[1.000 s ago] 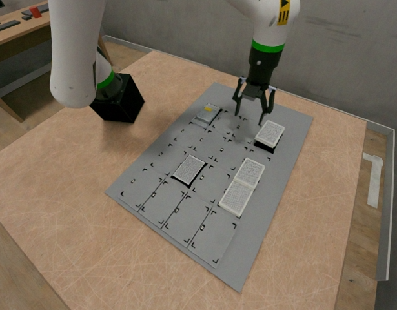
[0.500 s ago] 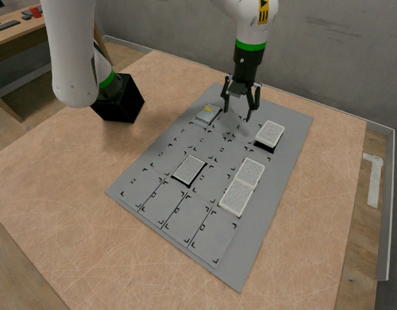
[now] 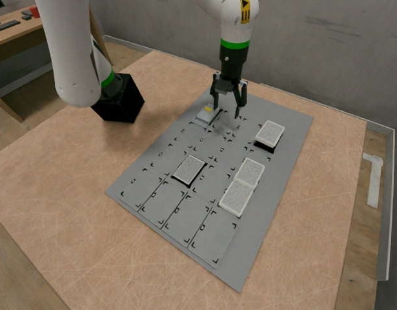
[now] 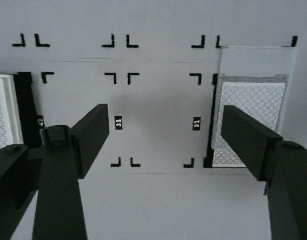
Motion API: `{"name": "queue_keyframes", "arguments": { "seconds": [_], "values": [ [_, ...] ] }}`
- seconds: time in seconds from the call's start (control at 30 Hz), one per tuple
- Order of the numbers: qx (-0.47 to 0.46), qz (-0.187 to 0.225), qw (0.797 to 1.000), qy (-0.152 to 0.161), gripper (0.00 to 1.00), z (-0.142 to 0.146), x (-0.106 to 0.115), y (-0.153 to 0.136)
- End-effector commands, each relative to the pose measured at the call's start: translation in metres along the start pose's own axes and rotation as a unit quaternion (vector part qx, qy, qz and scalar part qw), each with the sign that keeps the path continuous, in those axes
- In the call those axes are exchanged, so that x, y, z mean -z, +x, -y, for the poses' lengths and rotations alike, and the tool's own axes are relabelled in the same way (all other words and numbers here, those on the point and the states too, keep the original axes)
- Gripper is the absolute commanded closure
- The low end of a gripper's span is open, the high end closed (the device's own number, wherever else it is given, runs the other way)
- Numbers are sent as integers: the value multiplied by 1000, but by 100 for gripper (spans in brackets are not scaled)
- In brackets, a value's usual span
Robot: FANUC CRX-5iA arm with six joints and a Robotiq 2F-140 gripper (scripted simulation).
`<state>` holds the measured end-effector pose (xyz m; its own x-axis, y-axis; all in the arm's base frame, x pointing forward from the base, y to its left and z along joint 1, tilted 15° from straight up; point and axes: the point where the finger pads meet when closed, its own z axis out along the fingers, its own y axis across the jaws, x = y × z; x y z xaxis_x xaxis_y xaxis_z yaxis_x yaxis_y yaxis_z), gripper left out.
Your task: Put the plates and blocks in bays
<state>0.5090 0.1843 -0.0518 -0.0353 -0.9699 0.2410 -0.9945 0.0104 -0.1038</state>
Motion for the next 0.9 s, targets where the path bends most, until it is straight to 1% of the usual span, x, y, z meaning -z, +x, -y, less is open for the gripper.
{"name": "queue_keyframes", "arguments": {
  "seconds": [0.0, 0.13, 0.2, 0.7, 0.77, 0.87],
  "values": [
    [0, 0, 1000, 2, 30, -16, -2, -1],
    [0, 0, 1000, 2, 30, -32, -4, -1],
    [0, 0, 1000, 2, 30, -32, -4, -1],
    [0, 1, 1000, 1, 30, -91, -14, -1],
    [0, 1, 1000, 1, 30, -91, -14, -1],
    [0, 1, 1000, 1, 30, -103, -15, -2]
  ]
}}
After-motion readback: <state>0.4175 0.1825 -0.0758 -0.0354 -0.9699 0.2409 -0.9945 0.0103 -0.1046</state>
